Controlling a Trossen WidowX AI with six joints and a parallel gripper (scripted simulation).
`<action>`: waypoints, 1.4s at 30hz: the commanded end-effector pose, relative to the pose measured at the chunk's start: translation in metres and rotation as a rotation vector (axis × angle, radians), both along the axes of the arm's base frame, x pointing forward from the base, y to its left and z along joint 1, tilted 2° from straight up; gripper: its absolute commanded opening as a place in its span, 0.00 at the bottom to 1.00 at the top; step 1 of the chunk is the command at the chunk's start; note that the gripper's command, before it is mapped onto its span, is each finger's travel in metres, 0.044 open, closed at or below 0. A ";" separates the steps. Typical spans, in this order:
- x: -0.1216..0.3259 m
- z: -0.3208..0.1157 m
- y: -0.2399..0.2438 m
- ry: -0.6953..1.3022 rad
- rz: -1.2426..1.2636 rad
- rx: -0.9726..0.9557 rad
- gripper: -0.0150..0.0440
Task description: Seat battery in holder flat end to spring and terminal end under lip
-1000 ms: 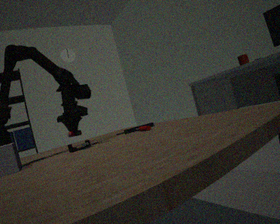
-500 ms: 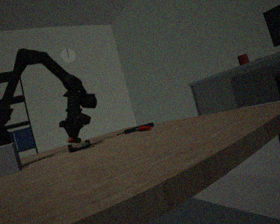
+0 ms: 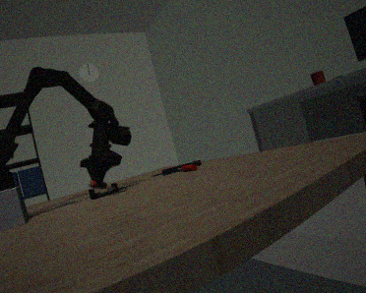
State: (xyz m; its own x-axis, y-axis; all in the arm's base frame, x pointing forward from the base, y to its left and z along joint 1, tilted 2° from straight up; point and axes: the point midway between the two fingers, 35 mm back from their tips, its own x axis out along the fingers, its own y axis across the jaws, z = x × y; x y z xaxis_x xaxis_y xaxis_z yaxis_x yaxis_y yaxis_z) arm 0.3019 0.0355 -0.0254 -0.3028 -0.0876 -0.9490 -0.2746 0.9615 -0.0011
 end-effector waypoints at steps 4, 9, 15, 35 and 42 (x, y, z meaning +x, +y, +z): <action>0.004 -0.002 0.000 0.037 -0.005 -0.017 0.38; 0.005 -0.004 0.000 0.068 -0.006 -0.025 0.38; 0.007 -0.006 0.000 0.105 -0.008 -0.034 0.38; 0.013 -0.012 0.002 0.162 -0.013 -0.043 0.38; 0.018 -0.012 0.003 0.163 -0.014 -0.040 0.38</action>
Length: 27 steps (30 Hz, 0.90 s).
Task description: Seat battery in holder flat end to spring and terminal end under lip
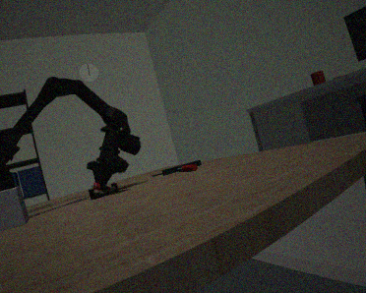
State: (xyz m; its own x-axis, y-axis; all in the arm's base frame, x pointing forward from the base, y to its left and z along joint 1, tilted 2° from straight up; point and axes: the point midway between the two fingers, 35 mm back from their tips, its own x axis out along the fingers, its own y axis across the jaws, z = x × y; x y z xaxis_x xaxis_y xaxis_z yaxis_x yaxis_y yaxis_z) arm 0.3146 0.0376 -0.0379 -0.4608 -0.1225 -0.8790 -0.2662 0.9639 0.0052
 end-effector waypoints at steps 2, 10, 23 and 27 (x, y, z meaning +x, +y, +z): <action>0.006 0.000 0.001 -0.009 -0.006 0.001 0.38; 0.010 0.000 0.002 -0.005 -0.008 0.003 0.38; 0.014 0.000 0.003 -0.001 -0.008 0.003 0.38; 0.015 0.000 0.004 0.001 -0.008 0.003 0.38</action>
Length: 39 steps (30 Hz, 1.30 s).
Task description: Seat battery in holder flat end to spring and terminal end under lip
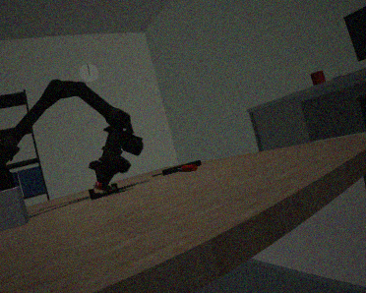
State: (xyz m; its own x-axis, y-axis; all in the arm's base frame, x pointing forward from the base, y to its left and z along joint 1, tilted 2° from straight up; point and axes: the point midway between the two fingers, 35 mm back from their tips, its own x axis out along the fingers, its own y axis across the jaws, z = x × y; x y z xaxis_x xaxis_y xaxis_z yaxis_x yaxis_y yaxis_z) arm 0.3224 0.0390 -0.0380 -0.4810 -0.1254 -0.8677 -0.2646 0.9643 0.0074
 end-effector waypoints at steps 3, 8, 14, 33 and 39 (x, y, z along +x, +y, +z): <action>0.008 0.000 0.002 -0.021 -0.007 0.006 0.38; 0.009 0.000 0.003 -0.019 -0.006 0.006 0.38; 0.009 0.000 0.003 -0.017 -0.005 0.006 0.38; 0.011 0.000 0.003 -0.019 -0.005 0.006 0.38; 0.011 -0.001 0.003 -0.038 -0.005 0.013 0.38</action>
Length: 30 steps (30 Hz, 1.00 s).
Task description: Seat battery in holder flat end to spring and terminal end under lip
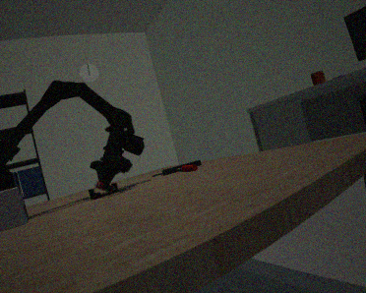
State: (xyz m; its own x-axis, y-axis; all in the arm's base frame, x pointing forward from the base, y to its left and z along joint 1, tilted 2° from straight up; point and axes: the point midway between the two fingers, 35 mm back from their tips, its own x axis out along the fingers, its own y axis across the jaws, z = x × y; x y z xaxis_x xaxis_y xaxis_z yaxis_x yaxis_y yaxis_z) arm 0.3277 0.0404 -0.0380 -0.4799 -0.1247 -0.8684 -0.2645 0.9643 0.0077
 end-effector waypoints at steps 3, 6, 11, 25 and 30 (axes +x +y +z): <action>0.005 -0.001 0.002 -0.050 -0.005 0.017 0.38; 0.005 -0.002 0.001 -0.063 -0.005 0.021 0.38; 0.004 -0.003 0.001 -0.084 -0.005 0.028 0.38; 0.003 -0.005 0.001 -0.145 -0.005 0.048 0.38; 0.003 -0.006 0.000 -0.166 -0.005 0.054 0.38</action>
State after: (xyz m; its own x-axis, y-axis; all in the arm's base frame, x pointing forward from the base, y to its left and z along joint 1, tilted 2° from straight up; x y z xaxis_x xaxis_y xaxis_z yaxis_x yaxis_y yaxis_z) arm 0.3233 0.0388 -0.0419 -0.3711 -0.0884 -0.9244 -0.2604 0.9654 0.0122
